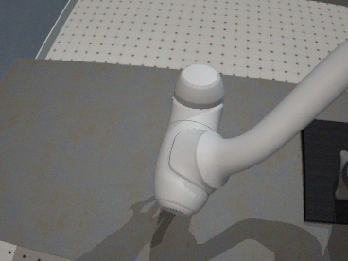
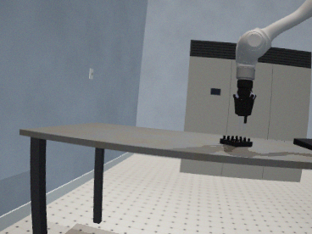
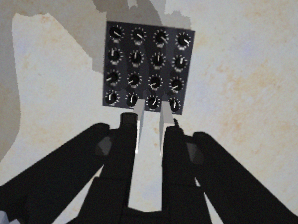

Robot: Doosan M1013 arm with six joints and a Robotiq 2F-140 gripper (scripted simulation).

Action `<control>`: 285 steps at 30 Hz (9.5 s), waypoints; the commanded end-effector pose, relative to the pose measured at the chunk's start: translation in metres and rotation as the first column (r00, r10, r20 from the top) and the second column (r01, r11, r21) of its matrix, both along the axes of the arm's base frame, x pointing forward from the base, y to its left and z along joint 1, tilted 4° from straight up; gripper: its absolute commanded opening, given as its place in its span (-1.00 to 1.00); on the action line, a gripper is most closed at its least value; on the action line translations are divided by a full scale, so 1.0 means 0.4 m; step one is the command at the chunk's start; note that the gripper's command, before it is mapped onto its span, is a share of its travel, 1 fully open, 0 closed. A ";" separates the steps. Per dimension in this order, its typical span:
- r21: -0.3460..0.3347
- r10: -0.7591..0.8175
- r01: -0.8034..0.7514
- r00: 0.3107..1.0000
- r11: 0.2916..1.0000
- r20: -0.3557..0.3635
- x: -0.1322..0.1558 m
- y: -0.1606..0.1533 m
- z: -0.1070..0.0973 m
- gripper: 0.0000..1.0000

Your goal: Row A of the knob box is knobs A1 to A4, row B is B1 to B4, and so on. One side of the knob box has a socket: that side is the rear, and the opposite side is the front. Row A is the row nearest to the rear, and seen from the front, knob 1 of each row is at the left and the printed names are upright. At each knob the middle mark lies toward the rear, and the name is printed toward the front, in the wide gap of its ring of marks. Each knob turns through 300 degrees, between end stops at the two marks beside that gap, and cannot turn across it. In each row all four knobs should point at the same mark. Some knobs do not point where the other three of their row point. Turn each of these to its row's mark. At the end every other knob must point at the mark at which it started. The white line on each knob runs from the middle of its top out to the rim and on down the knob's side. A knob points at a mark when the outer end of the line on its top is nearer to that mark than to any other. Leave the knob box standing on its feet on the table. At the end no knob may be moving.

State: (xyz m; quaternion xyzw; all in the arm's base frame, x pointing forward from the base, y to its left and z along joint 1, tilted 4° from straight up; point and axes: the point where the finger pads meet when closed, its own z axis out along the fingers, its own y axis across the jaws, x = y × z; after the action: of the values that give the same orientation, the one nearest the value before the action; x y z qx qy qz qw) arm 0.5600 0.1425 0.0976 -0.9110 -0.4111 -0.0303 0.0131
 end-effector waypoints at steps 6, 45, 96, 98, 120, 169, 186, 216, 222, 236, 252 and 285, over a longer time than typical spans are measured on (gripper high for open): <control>0.009 -0.230 0.230 0.973 0.973 -0.012 0.000 0.000 0.007 -0.77; 0.000 -0.992 0.996 0.094 0.095 -0.089 -0.002 -0.002 0.040 -0.77; -0.017 -0.966 0.971 -0.238 -0.238 -0.103 -0.002 -0.003 0.049 -0.77; -0.017 -0.966 0.971 -0.238 -0.238 -0.102 -0.002 -0.003 0.049 -0.77; -0.017 -0.966 0.971 -0.238 -0.238 -0.102 -0.001 -0.001 0.018 -0.77; -0.017 -0.966 0.971 -0.238 -0.238 -0.102 0.003 0.003 -0.060 -0.77; -0.017 -0.966 0.971 -0.238 -0.238 -0.102 0.003 0.003 -0.060 -0.77; -0.017 -0.966 0.971 -0.238 -0.238 -0.102 0.004 0.004 -0.085 -0.77; -0.017 -0.966 0.971 -0.238 -0.238 -0.102 0.004 0.005 -0.091 -0.77; -0.017 -0.966 0.971 -0.238 -0.238 -0.102 0.004 0.005 -0.095 -0.77; -0.017 -0.966 0.971 -0.238 -0.238 -0.102 0.004 0.005 -0.095 -0.77; -0.017 -0.966 0.971 -0.238 -0.238 -0.102 0.004 0.005 -0.095 -0.90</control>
State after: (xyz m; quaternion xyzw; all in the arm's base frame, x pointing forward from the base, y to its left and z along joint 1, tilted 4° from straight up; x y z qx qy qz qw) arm 0.5618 0.1443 0.0595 -0.8851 0.4643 -0.0085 0.0319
